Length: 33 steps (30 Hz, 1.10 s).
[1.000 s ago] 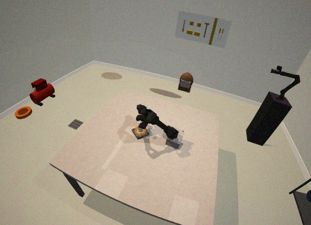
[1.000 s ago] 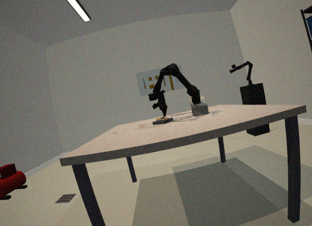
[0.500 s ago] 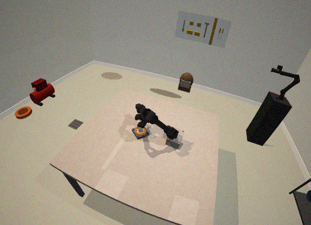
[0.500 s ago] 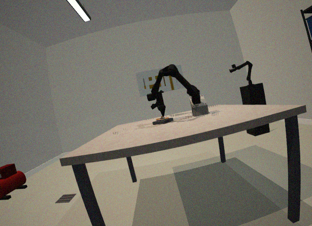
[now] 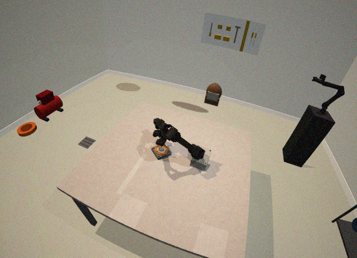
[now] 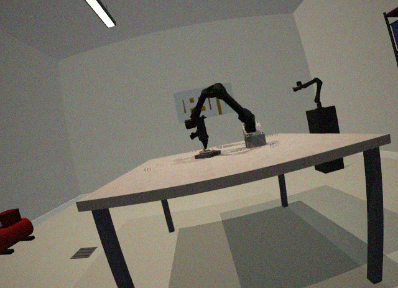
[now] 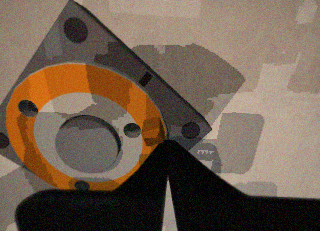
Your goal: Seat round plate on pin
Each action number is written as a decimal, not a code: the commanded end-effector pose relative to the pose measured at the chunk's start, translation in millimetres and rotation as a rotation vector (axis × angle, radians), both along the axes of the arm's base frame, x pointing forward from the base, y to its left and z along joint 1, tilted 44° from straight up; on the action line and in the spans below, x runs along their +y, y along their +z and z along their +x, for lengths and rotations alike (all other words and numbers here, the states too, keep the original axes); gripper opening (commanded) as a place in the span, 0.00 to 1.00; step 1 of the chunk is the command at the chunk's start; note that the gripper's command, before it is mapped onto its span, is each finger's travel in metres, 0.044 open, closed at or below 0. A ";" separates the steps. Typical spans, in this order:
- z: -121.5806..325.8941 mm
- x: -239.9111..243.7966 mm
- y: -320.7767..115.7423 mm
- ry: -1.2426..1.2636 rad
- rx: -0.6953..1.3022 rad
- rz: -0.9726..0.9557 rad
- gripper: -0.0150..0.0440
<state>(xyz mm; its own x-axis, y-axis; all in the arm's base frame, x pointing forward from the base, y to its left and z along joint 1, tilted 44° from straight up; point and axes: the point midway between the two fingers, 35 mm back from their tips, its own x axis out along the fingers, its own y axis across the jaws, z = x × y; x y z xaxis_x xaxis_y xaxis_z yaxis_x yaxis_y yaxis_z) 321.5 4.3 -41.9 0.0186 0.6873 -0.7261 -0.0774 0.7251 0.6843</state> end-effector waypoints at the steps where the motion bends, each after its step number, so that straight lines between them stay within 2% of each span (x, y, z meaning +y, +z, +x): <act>1: 7.6 1.1 2.4 -0.003 -0.007 0.004 0.25; 26: 25.7 8.9 9.0 -0.003 -0.008 0.004 0.25; 33: 21.8 -15.5 33.7 -0.003 -0.007 0.002 0.25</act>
<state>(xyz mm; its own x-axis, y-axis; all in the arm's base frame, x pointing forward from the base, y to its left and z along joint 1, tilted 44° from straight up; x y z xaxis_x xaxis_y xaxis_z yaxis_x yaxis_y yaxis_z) 341.8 3.6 -22.4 0.0064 0.6954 -0.7185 -0.0730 0.7170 0.6933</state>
